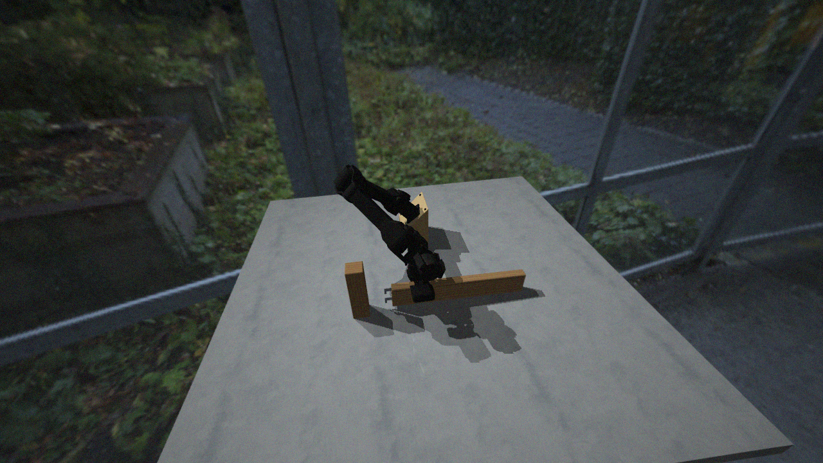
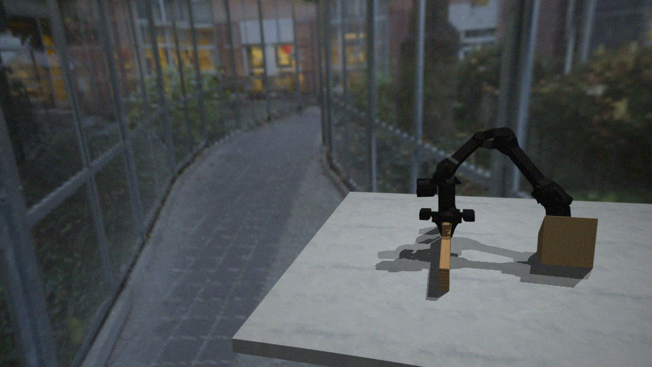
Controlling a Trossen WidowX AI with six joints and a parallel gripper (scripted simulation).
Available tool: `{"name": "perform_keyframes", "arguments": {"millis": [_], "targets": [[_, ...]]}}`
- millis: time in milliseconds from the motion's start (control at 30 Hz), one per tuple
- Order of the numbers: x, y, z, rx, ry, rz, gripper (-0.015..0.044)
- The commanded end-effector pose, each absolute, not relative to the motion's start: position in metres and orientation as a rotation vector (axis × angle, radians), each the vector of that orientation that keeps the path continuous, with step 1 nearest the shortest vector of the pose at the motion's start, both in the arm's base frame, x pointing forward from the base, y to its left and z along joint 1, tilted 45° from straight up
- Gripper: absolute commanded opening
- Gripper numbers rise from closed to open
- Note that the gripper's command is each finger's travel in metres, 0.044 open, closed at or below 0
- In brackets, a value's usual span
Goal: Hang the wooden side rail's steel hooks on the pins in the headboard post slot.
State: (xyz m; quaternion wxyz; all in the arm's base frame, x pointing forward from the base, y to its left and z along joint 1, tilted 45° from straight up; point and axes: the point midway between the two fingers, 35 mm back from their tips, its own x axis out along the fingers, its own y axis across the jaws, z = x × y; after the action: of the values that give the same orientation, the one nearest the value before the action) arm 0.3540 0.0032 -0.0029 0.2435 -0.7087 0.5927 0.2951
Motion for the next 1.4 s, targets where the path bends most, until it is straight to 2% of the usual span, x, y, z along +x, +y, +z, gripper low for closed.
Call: {"name": "perform_keyframes", "arguments": {"millis": [0,1367], "targets": [[0.3567,0.0093,0.0029,-1.942,1.595,0.802,0.0],[0.3572,0.0118,0.0066,-1.942,1.595,0.802,0.0]]}}
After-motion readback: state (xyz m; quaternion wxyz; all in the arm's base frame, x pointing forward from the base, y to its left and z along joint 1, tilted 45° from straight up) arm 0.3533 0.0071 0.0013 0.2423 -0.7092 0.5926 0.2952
